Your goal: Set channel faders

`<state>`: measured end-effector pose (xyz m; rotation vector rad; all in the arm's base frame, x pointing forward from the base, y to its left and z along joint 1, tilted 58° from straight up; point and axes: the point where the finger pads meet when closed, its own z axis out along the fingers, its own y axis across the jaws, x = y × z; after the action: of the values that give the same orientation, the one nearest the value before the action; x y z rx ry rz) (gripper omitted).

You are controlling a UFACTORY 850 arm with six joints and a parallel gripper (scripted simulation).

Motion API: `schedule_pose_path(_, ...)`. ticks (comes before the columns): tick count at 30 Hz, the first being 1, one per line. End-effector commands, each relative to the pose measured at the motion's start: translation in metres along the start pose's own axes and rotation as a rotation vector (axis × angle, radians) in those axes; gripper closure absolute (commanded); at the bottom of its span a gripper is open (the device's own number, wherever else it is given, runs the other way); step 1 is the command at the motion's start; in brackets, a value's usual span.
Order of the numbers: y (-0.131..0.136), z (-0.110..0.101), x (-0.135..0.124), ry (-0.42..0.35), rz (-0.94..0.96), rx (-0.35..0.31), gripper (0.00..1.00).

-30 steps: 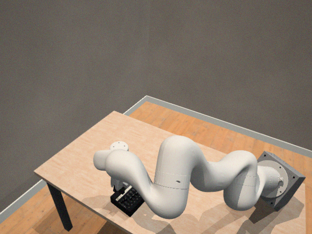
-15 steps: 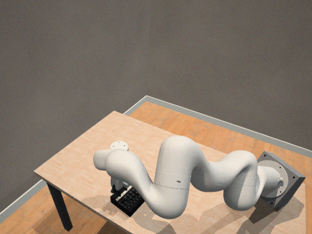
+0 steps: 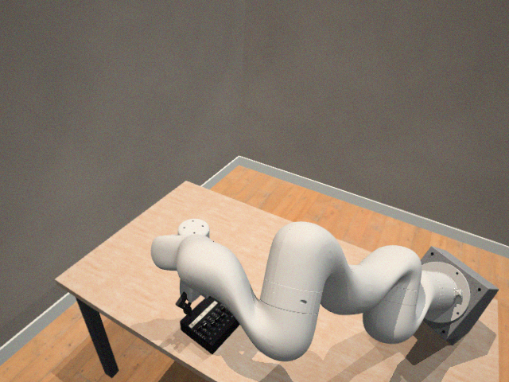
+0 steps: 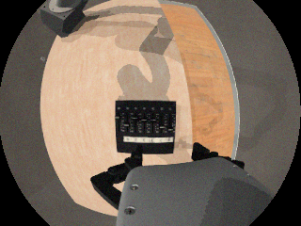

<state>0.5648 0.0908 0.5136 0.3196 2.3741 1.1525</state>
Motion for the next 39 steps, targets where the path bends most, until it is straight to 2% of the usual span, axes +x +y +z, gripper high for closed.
schedule_pose_path(1,0.000,-0.022,0.000,-0.001,-0.001,-0.001,0.00)
schedule_pose_path(7,0.000,-0.036,0.000,-0.001,-0.001,-0.001,0.00)
schedule_pose_path(39,0.000,-0.038,0.000,-0.001,-0.001,-0.001,0.00)
